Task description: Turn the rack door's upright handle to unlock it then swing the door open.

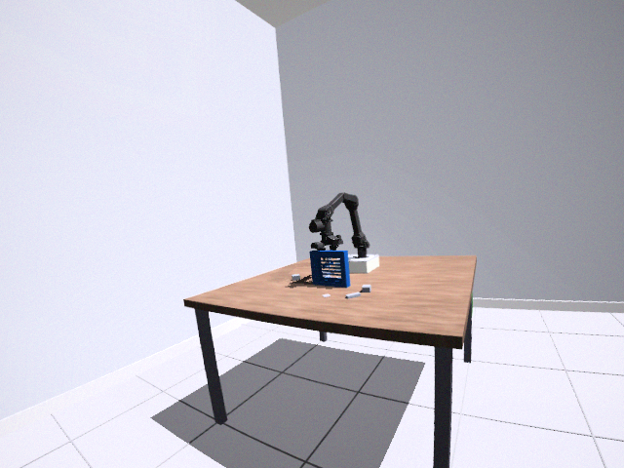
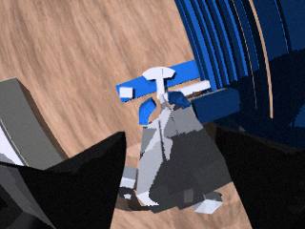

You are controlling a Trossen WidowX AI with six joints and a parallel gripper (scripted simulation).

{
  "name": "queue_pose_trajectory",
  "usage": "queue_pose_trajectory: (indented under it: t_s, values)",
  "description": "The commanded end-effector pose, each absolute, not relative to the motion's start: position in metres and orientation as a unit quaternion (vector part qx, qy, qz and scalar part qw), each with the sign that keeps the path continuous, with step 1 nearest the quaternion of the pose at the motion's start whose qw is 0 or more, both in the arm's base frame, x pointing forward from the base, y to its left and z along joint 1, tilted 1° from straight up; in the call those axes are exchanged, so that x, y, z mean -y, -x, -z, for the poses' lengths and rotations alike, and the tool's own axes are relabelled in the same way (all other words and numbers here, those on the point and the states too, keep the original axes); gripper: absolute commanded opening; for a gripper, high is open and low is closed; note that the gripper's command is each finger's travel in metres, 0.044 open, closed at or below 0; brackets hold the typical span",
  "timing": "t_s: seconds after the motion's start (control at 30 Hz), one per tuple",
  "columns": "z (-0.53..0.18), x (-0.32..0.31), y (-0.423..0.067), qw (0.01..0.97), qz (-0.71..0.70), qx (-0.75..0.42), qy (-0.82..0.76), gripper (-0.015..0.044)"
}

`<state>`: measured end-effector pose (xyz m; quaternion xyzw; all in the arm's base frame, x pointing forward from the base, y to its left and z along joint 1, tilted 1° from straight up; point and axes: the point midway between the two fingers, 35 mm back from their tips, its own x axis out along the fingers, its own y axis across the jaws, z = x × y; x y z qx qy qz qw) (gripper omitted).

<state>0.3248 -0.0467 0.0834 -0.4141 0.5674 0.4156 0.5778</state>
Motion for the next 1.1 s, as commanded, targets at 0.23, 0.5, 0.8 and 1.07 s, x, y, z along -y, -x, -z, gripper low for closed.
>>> queue_pose_trajectory:
  t_s: [0.23,0.5,0.8,1.07]
  values:
    - [-0.0830,0.0464,-0.3248,0.471,-0.533,-0.459,0.533,0.0281]
    - [-0.0830,0.0464,-0.3248,0.471,-0.533,-0.459,0.533,0.0176]
    - [-0.0830,0.0464,-0.3248,0.471,-0.533,-0.459,0.533,0.0057]
    - [-0.0830,0.0464,-0.3248,0.471,-0.533,-0.459,0.533,0.0009]
